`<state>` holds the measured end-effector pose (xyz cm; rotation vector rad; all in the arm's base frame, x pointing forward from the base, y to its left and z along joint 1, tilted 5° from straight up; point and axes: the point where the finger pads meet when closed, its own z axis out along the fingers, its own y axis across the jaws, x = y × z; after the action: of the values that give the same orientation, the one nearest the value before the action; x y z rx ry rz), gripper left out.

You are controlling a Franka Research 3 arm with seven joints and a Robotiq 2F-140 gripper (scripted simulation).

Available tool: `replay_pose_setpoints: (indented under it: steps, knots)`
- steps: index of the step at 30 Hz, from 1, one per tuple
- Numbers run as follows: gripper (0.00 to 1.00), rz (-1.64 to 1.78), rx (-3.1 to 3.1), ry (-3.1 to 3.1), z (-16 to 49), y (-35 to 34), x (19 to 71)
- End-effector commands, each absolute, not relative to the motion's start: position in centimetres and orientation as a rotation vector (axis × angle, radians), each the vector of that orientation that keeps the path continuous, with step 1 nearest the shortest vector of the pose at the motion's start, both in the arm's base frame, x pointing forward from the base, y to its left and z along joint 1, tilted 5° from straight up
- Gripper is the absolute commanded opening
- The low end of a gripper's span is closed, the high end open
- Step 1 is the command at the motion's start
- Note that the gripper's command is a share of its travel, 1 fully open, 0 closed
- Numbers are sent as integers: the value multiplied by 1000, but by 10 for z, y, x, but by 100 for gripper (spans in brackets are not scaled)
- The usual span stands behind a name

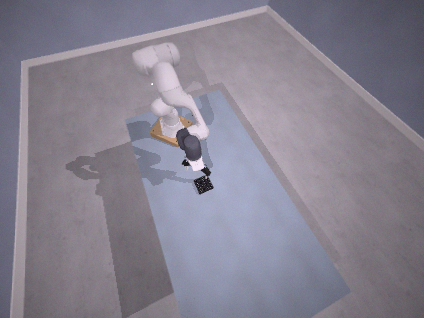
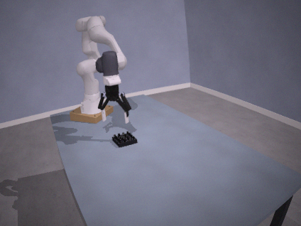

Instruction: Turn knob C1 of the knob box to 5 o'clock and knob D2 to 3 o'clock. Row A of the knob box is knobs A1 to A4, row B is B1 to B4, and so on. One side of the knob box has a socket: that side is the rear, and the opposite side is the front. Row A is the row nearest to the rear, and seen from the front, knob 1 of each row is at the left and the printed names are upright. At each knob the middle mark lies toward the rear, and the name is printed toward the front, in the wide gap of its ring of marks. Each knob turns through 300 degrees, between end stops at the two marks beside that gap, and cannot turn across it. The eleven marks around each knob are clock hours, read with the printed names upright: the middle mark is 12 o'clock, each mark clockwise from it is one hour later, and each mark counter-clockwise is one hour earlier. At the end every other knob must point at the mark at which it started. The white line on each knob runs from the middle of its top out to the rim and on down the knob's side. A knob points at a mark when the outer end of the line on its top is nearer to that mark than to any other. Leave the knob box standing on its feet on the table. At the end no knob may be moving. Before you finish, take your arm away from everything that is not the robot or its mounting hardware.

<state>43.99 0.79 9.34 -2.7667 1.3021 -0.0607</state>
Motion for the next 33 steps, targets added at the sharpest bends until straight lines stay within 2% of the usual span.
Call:
replay_pose_setpoints:
  steps: [1,33]
  knots:
    - [100,-54,-2666,1519,94,9,441]
    - [100,-17,-2213,2109,100,10,460]
